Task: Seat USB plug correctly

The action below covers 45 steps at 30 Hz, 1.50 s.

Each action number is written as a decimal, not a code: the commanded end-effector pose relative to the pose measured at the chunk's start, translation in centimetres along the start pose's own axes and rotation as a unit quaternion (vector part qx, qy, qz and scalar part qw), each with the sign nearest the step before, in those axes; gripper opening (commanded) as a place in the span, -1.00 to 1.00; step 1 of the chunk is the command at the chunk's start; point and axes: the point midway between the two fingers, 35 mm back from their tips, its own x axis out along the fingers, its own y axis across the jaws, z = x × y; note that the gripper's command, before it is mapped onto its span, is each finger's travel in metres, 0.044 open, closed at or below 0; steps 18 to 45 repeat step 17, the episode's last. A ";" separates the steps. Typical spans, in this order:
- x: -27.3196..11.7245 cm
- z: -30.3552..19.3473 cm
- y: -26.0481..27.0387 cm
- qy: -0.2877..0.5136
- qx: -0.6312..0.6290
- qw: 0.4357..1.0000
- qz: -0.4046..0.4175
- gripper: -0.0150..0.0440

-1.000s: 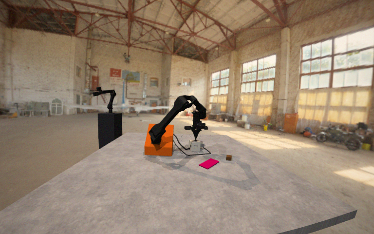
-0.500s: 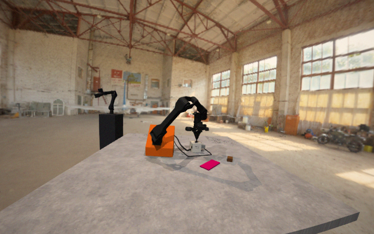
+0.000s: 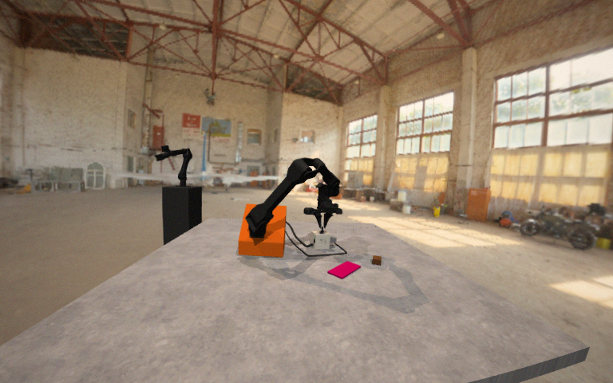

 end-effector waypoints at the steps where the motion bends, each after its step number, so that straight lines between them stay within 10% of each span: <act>1: 0.0 0.0 0.0 0.000 0.000 1.000 0.000 -0.17; 45: -1.2 0.1 0.0 0.000 0.000 1.000 0.000 -0.17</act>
